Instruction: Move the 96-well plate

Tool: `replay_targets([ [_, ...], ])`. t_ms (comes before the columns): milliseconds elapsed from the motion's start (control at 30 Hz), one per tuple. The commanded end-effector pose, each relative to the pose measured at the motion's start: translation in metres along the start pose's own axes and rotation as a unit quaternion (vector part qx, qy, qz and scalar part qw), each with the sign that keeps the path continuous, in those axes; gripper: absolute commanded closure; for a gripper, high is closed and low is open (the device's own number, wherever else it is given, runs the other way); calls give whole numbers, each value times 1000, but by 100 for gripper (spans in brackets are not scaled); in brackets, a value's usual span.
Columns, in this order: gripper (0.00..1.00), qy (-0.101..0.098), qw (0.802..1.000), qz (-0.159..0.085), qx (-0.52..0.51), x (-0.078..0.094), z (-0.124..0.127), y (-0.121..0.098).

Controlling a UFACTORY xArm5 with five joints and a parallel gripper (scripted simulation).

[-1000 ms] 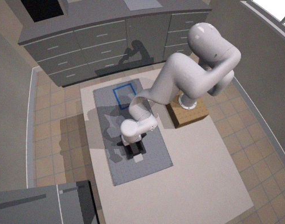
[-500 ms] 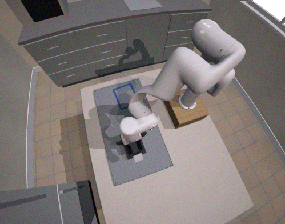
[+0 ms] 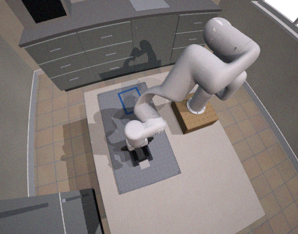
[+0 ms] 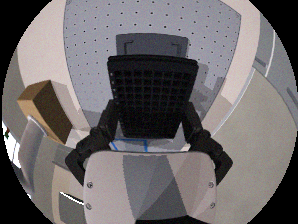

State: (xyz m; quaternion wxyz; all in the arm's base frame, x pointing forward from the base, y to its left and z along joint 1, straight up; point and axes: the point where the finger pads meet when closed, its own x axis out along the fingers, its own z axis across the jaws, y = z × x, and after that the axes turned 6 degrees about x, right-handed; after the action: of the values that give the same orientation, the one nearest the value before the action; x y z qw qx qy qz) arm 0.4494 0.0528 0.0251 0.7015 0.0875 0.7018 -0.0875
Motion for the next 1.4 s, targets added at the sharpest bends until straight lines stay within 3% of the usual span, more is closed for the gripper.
replay_targets([
  [0,100,-1,1000,1,0,-1,1,0],
  [233,100,-1,1000,1,0,-1,1,0],
  [1367,100,-1,1000,0,-25,2,-9,-99],
])
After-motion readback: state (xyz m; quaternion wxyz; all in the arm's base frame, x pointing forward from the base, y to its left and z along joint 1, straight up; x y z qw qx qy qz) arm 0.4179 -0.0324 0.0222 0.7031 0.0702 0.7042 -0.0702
